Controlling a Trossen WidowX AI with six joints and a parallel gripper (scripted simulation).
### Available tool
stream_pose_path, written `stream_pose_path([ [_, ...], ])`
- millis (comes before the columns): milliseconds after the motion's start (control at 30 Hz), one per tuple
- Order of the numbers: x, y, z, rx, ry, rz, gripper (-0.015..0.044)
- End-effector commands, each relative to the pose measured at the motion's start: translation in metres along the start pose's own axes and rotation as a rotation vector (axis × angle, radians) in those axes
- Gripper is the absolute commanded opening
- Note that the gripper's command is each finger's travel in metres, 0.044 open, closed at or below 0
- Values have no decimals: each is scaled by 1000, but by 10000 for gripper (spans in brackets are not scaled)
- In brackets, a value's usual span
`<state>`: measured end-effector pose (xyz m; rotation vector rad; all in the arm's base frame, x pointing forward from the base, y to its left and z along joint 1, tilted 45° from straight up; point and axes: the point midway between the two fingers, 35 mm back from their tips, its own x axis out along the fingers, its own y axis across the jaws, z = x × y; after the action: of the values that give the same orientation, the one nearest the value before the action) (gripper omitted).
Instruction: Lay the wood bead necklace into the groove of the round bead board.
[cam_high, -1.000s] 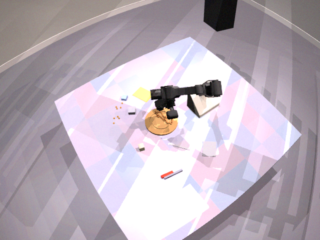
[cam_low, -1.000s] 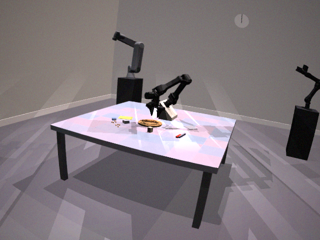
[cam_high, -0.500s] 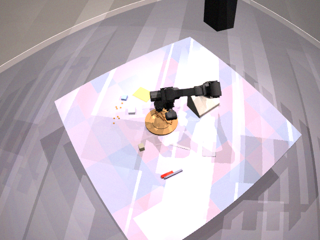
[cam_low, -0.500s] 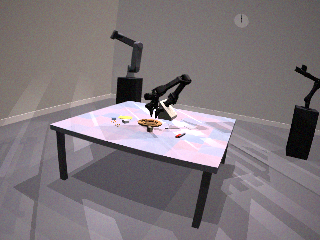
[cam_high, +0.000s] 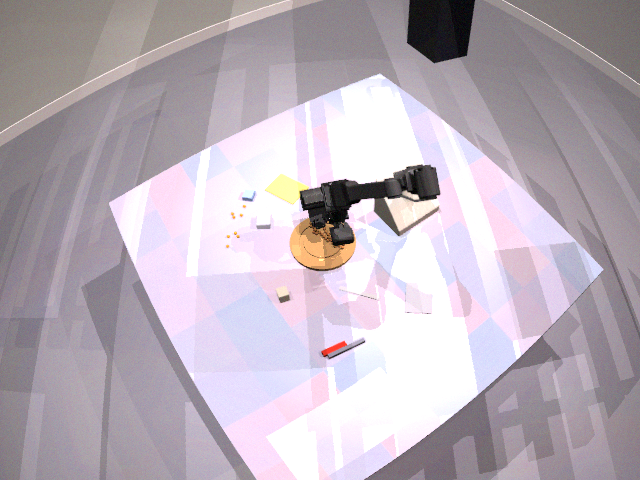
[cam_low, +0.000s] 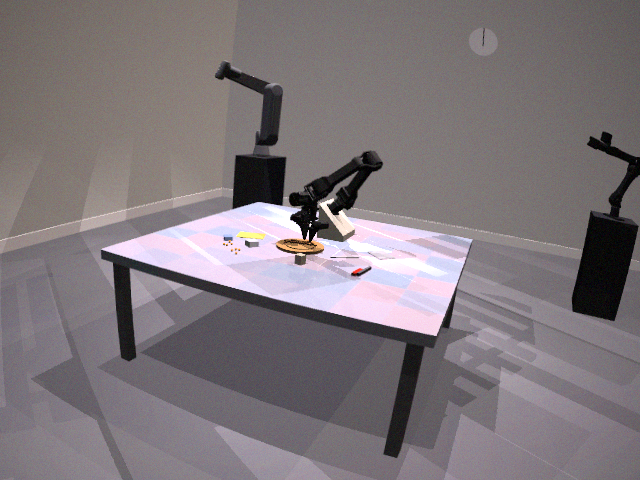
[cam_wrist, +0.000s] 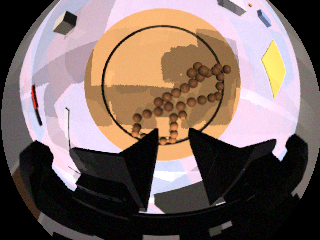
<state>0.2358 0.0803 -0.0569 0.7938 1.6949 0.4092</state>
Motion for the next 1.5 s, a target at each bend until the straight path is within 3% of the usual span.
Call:
stream_pose_path([
  [0, 7, -1, -5, 12, 15, 3, 137],
  [233, 8, -1, -5, 12, 16, 3, 120],
  [400, 6, -1, -3, 5, 8, 0, 0],
  [1467, 6, -1, -3, 5, 8, 0, 0],
])
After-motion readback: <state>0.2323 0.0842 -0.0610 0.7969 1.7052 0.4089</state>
